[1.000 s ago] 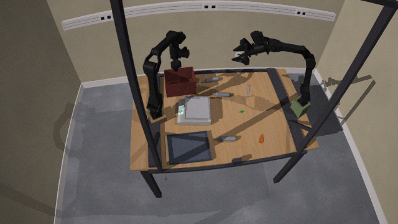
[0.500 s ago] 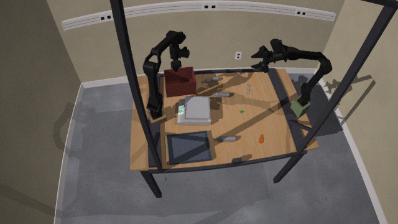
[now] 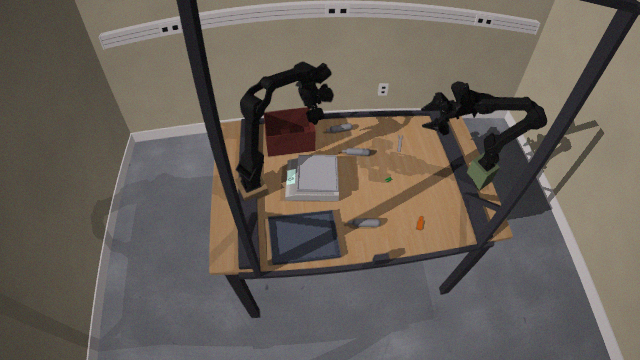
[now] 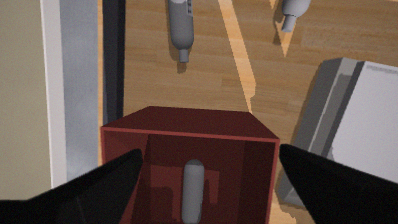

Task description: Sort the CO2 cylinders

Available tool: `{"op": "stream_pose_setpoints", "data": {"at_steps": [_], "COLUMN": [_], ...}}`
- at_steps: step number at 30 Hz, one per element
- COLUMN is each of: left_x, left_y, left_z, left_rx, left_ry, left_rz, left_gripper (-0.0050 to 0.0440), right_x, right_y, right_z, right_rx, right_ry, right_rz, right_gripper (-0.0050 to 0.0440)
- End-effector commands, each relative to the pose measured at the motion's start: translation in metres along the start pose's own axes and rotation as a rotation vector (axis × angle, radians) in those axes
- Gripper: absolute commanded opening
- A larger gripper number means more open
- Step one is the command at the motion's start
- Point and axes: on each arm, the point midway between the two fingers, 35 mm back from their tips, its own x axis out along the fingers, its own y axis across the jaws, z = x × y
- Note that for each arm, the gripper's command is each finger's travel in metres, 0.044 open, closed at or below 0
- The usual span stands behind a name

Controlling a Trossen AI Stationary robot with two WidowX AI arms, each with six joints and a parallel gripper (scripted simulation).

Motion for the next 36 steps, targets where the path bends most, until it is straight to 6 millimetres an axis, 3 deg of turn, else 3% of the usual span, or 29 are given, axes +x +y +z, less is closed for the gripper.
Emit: {"op": "stream_pose_setpoints", "data": {"at_steps": [1, 5, 7, 8, 10, 13, 33, 36], "left_x": [0.03, 0.051, 0.051, 0.057, 0.072, 0.077, 0.071, 0.074], "left_y": [-0.03, -0.067, -0.067, -0.083, -0.111, -0.129, -0.131, -0.13], "left_z": [0.053, 0.09, 0.09, 0.106, 0.119, 0.136, 0.139, 0.142], "left_rx": [-0.06, -0.105, -0.105, -0.122, -0.148, -0.168, -0.17, -0.196], "left_ry": [-0.061, -0.123, -0.123, -0.163, -0.181, -0.234, -0.254, -0.246], "left_rz": [0.025, 0.018, 0.018, 0.011, -0.008, -0.02, -0.02, -0.021], "left_gripper": [0.044, 0.044, 0.044, 0.044, 0.044, 0.044, 0.044, 0.0368], "right_x": [-0.009, -0.009, -0.009, -0.009, -0.009, -0.01, -0.009, -0.009], "right_y": [0.002, 0.002, 0.002, 0.002, 0.002, 0.002, 0.001, 0.001], "right_z": [-0.007, -0.009, -0.009, -0.009, -0.009, -0.006, -0.005, -0.005], "right_rx": [-0.008, -0.008, -0.008, -0.008, -0.008, -0.008, -0.004, -0.004], "right_ry": [-0.024, -0.023, -0.023, -0.022, -0.022, -0.028, -0.028, -0.028], "right_rz": [0.006, 0.006, 0.006, 0.006, 0.006, 0.006, 0.003, 0.003], "right_gripper": [0.044, 0.044, 0.044, 0.044, 0.044, 0.044, 0.044, 0.044]}}
